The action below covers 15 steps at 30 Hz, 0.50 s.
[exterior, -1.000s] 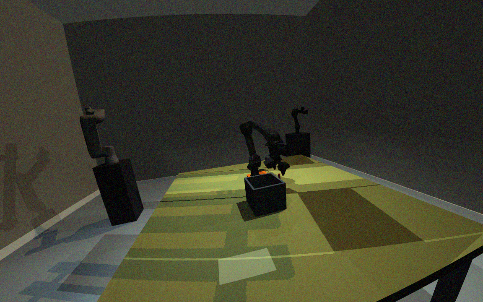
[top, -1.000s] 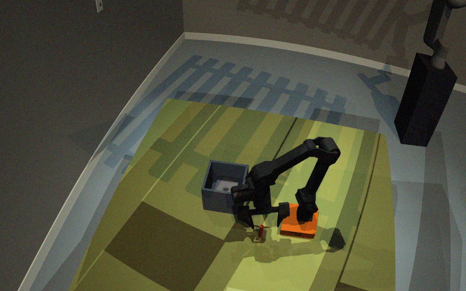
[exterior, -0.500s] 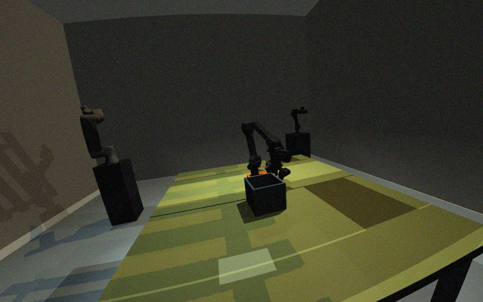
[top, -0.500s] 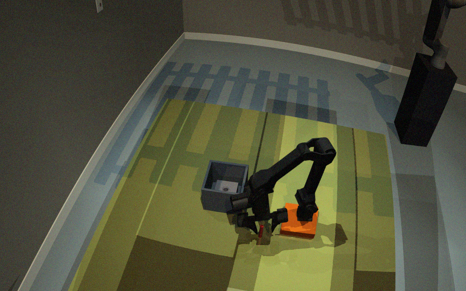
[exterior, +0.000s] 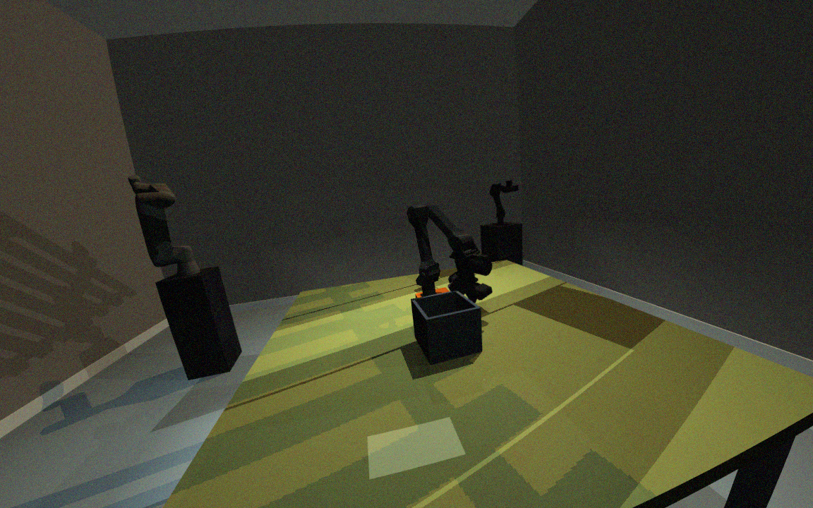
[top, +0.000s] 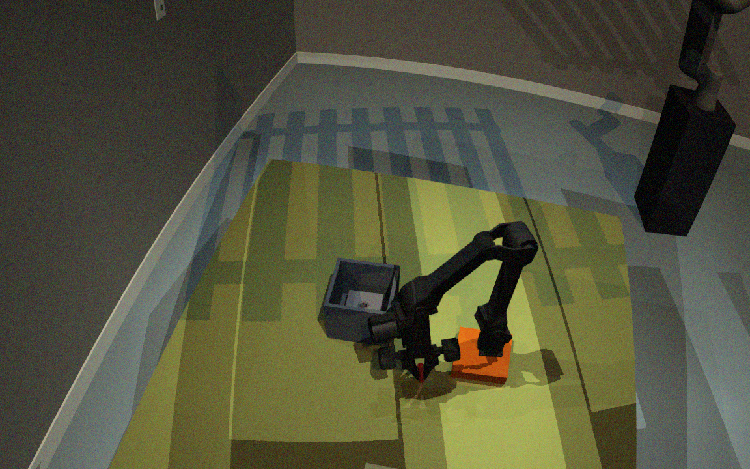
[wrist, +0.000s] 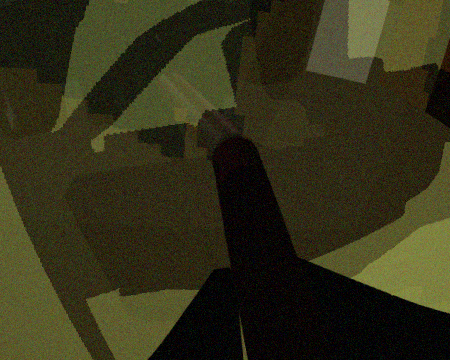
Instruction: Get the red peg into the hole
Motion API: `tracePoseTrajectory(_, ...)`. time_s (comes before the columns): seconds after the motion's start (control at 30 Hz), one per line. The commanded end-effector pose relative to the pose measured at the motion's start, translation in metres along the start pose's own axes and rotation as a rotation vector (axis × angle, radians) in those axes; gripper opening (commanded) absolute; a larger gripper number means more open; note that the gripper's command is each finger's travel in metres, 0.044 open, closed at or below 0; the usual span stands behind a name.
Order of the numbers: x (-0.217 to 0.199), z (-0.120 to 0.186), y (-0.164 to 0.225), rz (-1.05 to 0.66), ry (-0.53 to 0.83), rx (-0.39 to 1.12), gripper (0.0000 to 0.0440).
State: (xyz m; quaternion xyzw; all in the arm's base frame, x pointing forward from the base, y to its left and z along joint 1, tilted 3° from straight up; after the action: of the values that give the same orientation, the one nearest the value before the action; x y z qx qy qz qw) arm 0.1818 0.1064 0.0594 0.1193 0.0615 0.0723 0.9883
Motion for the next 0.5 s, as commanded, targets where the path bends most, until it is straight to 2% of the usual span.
tracePoseTrajectory(0.0, 0.003, 0.008, 0.003, 0.006, -0.040, 0.024, 0.0017)
tracePoseTrajectory(0.47, 0.009, 0.050, 0.015, 0.052, -0.179, 0.090, 0.0000)
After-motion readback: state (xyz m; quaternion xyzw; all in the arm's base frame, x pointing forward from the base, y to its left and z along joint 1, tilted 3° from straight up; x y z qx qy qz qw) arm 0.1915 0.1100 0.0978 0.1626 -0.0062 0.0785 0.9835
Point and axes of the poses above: the point midway between the two fingers, 35 mm back from their tips, its own z axis back along the fingers, its own x axis across the jaws, y = z × x, the point moved 2 cm from there along z, back along the fingers, and after that the axes turned 1 degree about -z, right-handed, at the moved point
